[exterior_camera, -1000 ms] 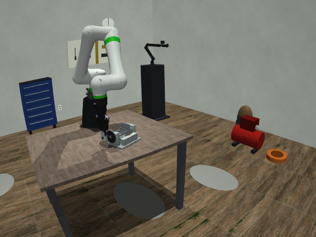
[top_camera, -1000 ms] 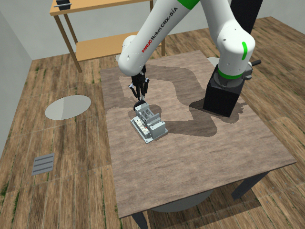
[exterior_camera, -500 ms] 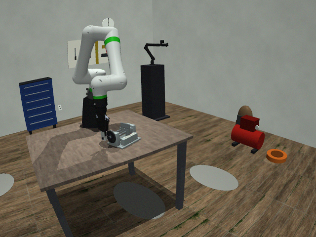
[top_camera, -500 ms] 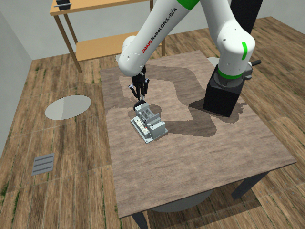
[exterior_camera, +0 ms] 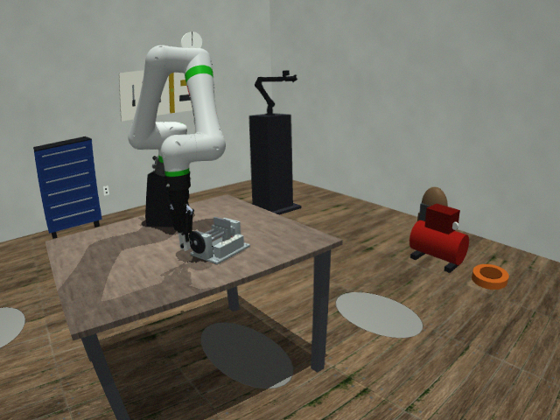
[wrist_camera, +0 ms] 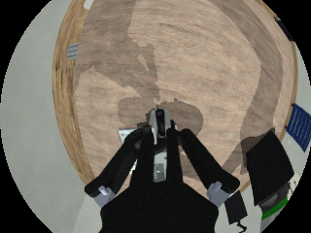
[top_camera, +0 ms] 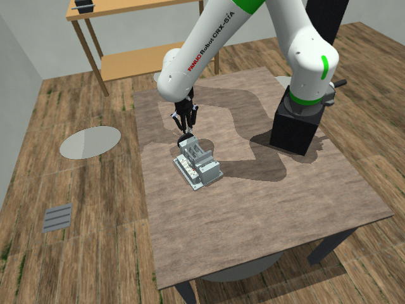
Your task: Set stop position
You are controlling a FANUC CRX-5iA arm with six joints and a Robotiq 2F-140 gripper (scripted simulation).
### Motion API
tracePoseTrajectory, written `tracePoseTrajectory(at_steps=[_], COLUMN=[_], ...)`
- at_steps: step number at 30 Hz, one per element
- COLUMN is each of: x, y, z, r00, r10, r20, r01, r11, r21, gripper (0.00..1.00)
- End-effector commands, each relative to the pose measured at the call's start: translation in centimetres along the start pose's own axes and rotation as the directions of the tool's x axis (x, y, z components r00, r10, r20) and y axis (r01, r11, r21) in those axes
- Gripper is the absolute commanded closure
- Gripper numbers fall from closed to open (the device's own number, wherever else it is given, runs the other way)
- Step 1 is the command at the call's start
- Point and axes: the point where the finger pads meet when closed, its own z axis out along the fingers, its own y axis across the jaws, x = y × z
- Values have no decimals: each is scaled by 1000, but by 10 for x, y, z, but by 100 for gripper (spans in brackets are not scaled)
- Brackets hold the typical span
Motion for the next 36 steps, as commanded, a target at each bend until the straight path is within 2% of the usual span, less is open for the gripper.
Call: tracePoseTrajectory(at_steps=[1,36], x=[0,0], y=[0,-4], z=[1,11], r00=[1000,1000], r10=[0,0], r20=[0,0], r01=[0,0], r11=[1000,1000], r21=[0,0], gripper=[96,96])
